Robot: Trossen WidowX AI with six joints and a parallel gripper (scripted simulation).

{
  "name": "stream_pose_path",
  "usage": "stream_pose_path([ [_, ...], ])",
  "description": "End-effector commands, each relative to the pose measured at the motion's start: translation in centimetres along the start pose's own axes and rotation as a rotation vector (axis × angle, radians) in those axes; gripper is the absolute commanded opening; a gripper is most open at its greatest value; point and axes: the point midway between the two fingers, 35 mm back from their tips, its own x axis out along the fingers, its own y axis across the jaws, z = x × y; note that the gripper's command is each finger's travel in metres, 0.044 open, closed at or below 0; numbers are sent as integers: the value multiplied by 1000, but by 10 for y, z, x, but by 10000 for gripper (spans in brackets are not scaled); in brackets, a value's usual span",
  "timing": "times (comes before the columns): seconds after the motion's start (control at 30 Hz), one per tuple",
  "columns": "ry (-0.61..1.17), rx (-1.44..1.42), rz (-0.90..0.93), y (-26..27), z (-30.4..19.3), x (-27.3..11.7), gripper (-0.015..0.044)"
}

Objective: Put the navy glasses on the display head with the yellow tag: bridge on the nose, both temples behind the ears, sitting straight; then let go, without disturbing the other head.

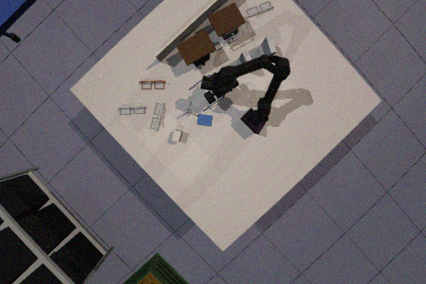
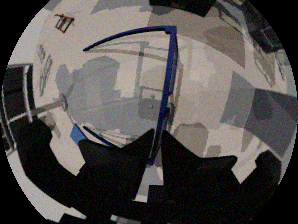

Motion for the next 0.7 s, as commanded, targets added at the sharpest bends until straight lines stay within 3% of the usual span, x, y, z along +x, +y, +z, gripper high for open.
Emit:
stream_pose_path([
  [0.0,0,1,1,0,0,0,27],
  [0.33,0,0,1,1,1,-5,0],
  [0.67,2,-6,3,5,3,-56,0],
])
